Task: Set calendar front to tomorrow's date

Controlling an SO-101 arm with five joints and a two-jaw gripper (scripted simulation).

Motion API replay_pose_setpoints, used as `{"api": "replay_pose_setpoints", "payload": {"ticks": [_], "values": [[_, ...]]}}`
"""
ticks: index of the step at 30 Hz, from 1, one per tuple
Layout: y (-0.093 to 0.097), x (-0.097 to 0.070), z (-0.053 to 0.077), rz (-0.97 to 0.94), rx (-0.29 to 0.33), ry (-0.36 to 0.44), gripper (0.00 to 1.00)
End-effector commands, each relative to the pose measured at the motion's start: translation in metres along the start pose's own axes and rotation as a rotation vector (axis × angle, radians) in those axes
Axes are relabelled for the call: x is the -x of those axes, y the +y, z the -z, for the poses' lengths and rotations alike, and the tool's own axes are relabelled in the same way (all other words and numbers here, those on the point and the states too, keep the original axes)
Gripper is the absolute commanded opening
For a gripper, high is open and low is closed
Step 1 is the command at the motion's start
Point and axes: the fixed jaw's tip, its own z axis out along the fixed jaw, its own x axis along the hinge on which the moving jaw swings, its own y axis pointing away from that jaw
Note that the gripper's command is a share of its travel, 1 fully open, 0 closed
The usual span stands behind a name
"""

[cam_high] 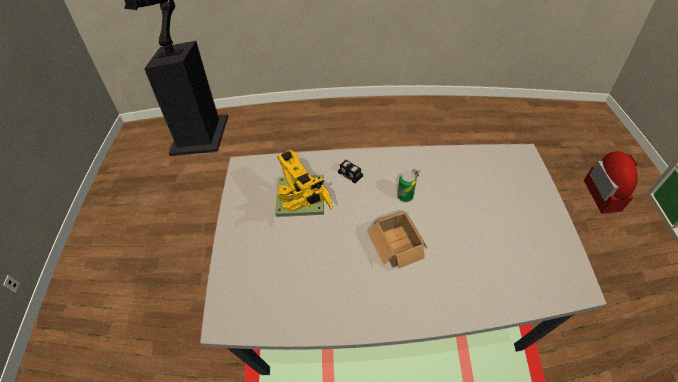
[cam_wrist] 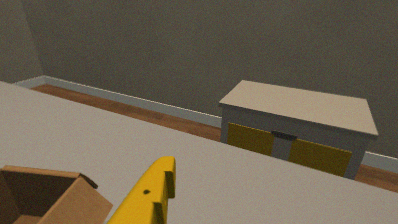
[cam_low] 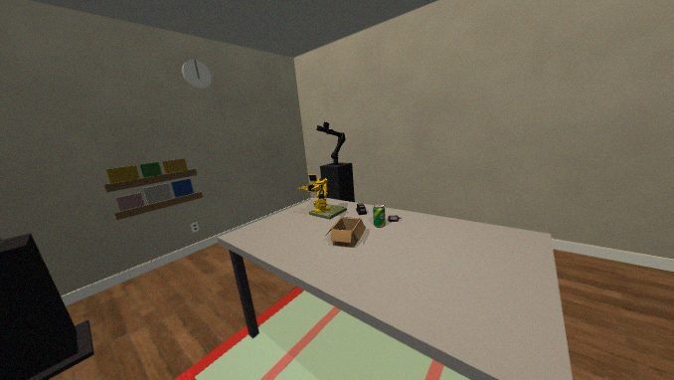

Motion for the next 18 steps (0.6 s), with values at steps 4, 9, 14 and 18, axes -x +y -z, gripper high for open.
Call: {"api": "replay_pose_setpoints", "payload": {"ticks": [4,9,14,18], "values": [[0.008,-0.004,0.0,0.049,0.031,0.026,0.98],[0.015,-0.008,-0.001,0.106,0.061,0.048,0.97],[0.022,-0.012,-0.001,0.168,0.094,0.069,0.96],[0.029,-0.016,0.0,0.223,0.126,0.087,0.95]]}}
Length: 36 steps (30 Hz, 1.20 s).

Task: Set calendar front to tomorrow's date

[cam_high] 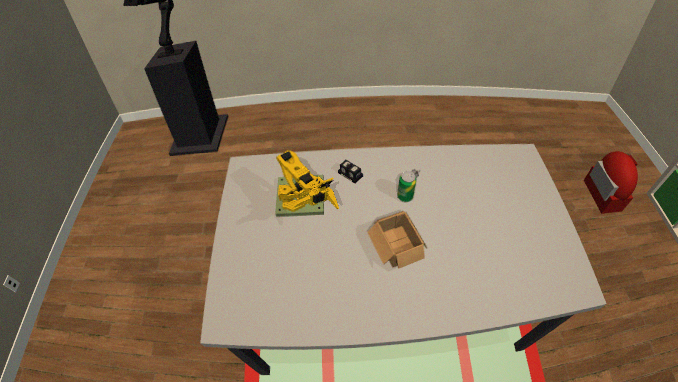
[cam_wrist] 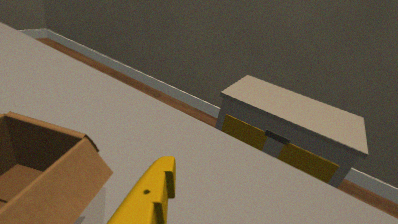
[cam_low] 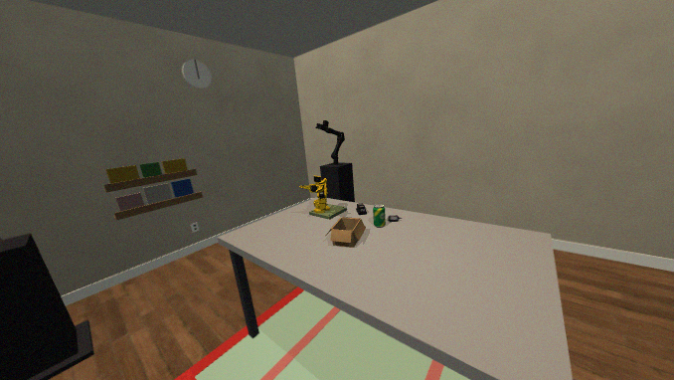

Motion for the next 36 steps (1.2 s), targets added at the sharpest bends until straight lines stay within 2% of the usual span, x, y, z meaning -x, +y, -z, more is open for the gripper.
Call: {"api": "replay_pose_setpoints", "payload": {"ticks": [1,12,14,24,29,31,36], "values": [[0.01,-0.002,-0.002,0.07,0.045,0.026,0.94],[0.046,-0.014,0.001,0.357,0.216,0.081,0.89],[0.046,-0.014,0.001,0.357,0.216,0.081,0.89],[0.087,-0.028,0.012,0.712,0.441,0.083,0.82],[0.109,-0.035,0.022,0.915,0.575,0.05,0.78],[0.109,-0.035,0.022,0.915,0.575,0.05,0.78],[0.13,-0.042,0.035,1.127,0.714,-0.012,0.74]]}}
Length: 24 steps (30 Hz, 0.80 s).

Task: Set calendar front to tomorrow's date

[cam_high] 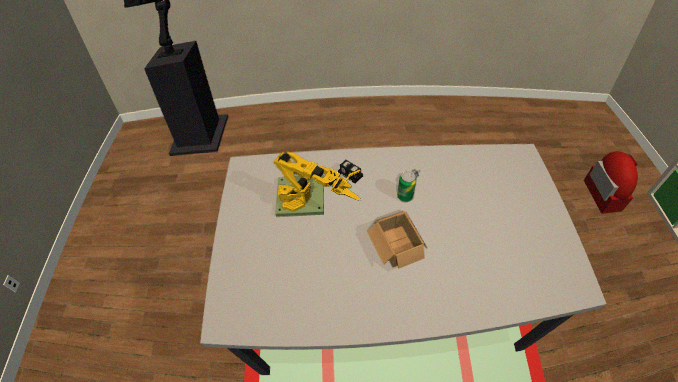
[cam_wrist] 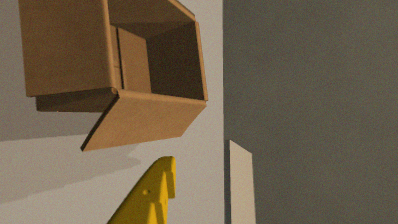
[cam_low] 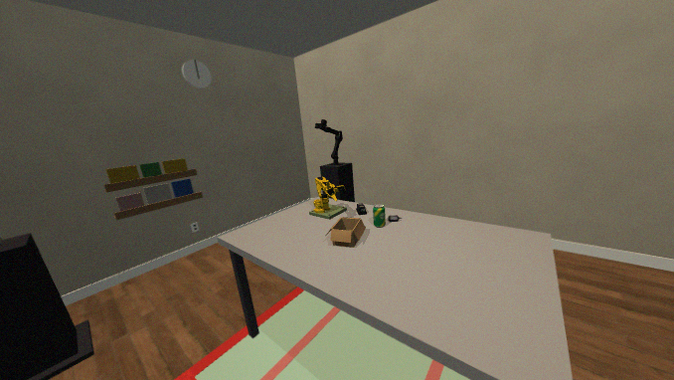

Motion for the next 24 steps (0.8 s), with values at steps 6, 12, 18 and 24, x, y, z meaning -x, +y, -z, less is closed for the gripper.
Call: {"api": "replay_pose_setpoints", "payload": {"ticks": [6,12,18,24], "values": [[0.033,0.027,0.001,0.398,0.18,-0.11,0.68],[0.047,0.036,0.004,0.573,0.238,-0.174,0.65],[0.069,0.051,0.012,0.862,0.32,-0.297,0.6],[0.088,0.063,0.021,1.121,0.371,-0.424,0.55]]}}
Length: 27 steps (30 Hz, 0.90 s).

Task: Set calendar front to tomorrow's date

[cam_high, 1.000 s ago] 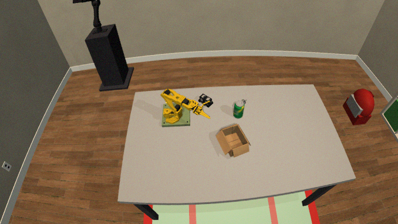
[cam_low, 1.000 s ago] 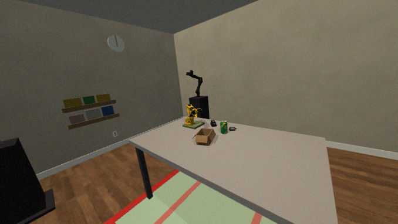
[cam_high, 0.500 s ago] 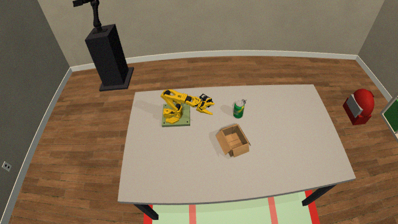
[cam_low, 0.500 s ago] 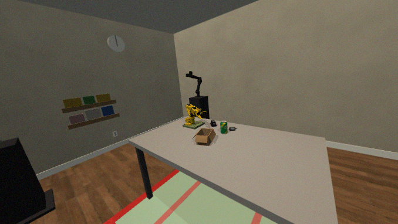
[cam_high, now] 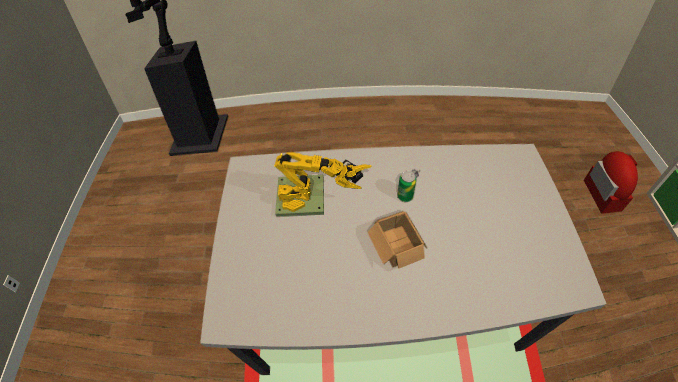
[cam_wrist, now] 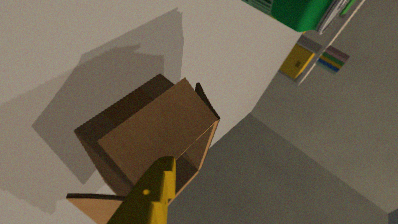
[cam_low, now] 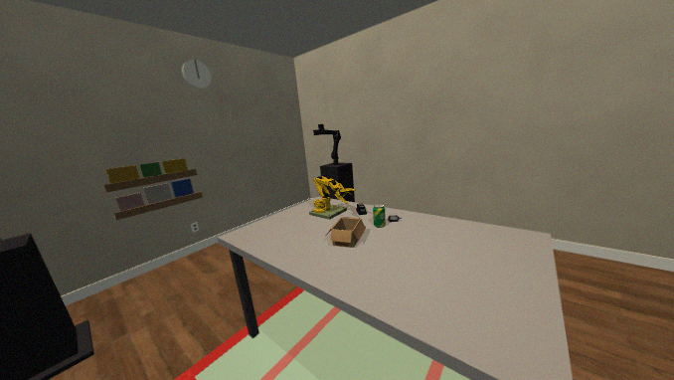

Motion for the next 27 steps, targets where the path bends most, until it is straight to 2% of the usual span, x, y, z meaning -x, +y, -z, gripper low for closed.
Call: {"api": "replay_pose_setpoints", "payload": {"ticks": [1,3,5,6,13,20,22,23,27], "values": [[0.0,0.016,-0.001,0.187,0.034,-0.084,0.54],[0.0,0.024,0.0,0.277,0.042,-0.119,0.52],[0.0,0.024,0.0,0.277,0.042,-0.119,0.52],[0.001,0.034,0.0,0.397,0.056,-0.168,0.51],[0.004,0.056,0.003,0.668,0.06,-0.277,0.46],[0.008,0.079,0.009,0.984,0.048,-0.407,0.41],[0.008,0.079,0.009,0.984,0.048,-0.407,0.41],[0.009,0.089,0.011,1.102,0.042,-0.46,0.41],[0.012,0.098,0.015,1.237,0.026,-0.518,0.39]]}}
